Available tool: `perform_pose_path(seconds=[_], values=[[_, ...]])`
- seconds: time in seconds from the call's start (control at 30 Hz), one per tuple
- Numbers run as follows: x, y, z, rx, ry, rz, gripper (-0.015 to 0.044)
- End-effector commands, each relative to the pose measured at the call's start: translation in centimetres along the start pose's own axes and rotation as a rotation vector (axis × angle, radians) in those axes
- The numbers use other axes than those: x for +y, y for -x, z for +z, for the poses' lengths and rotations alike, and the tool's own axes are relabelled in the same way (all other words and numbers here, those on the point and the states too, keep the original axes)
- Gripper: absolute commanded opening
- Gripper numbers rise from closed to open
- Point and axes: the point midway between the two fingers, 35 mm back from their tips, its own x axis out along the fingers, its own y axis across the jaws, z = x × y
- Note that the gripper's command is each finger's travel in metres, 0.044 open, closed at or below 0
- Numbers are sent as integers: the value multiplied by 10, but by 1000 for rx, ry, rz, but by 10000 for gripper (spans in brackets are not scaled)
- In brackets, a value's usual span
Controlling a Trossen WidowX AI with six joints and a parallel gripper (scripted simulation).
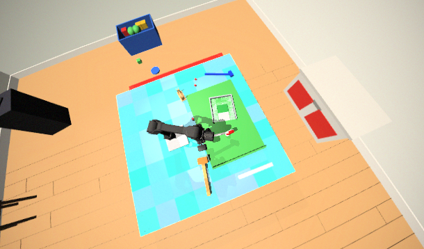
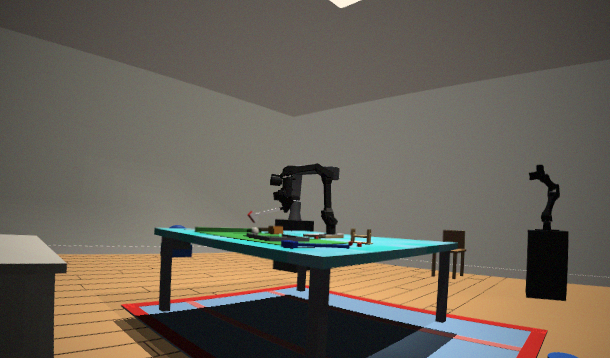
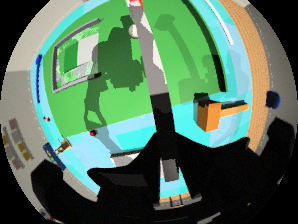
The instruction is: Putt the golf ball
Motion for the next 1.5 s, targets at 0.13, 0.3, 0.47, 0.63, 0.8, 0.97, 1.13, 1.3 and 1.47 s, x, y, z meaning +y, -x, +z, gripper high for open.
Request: perform_pose_path(seconds=[0.13, 0.3, 0.47, 0.63, 0.8, 0.97, 1.13, 1.3, 1.47], values=[[-22, 4, -10, 10, -116, -16, 0], [-22, -5, -10, 10, -116, -16, 0], [-22, -23, -10, 10, -116, -16, 0], [-22, -36, -11, 10, -116, -16, 0], [-22, -40, -11, 10, -116, -16, 0], [-22, -48, -11, 10, -116, -16, 0], [-22, -56, -11, 10, -116, -16, 0], [-22, -64, -11, 10, -116, -16, 0], [-22, -62, -11, 8, -117, -17, 0]])
